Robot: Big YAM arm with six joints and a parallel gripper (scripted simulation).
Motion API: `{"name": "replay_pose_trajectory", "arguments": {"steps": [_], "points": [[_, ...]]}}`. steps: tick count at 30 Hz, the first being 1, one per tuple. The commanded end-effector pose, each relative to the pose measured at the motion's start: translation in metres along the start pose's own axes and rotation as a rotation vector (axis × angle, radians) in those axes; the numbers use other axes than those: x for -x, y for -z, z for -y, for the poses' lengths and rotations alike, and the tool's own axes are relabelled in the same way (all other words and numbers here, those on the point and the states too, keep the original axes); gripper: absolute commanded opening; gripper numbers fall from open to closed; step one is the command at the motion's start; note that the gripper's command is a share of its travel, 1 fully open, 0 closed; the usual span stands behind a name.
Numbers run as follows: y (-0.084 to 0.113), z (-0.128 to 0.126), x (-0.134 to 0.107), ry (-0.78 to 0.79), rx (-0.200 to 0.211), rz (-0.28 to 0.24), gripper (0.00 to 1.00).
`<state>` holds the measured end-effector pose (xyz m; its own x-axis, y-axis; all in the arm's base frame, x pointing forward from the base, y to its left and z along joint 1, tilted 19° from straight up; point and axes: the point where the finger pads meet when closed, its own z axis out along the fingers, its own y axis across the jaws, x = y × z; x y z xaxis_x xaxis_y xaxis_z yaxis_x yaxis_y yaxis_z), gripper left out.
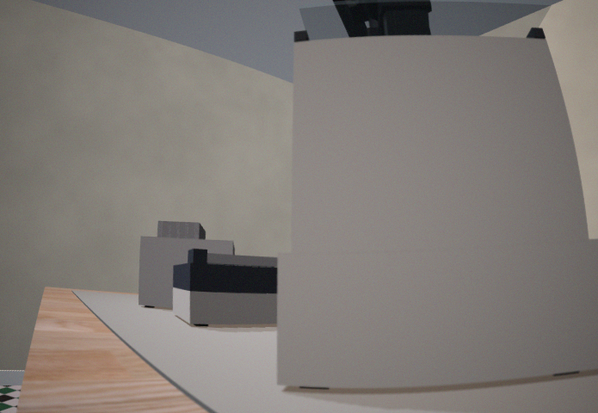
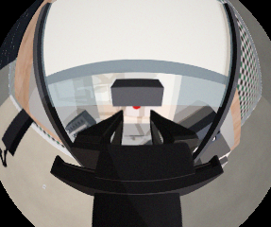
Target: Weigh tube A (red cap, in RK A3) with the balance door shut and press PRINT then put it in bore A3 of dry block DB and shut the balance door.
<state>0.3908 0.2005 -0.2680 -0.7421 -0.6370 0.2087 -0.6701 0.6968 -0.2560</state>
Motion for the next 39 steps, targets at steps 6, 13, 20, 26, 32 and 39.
{"name": "replay_pose_trajectory", "arguments": {"steps": [6, 13, 20, 26, 32, 39], "points": [[-0.018, 0.008, 0.015, -0.009, -0.002, 0.021, 0.36], [0.004, 0.011, 0.026, -0.011, -0.008, 0.052, 0.36], [0.000, 0.014, 0.022, -0.017, -0.007, 0.052, 0.36], [-0.003, 0.014, 0.018, -0.017, -0.006, 0.045, 0.36], [-0.010, 0.009, 0.008, -0.008, -0.003, 0.026, 0.36], [-0.016, 0.008, 0.000, -0.007, -0.001, 0.011, 0.36]]}}
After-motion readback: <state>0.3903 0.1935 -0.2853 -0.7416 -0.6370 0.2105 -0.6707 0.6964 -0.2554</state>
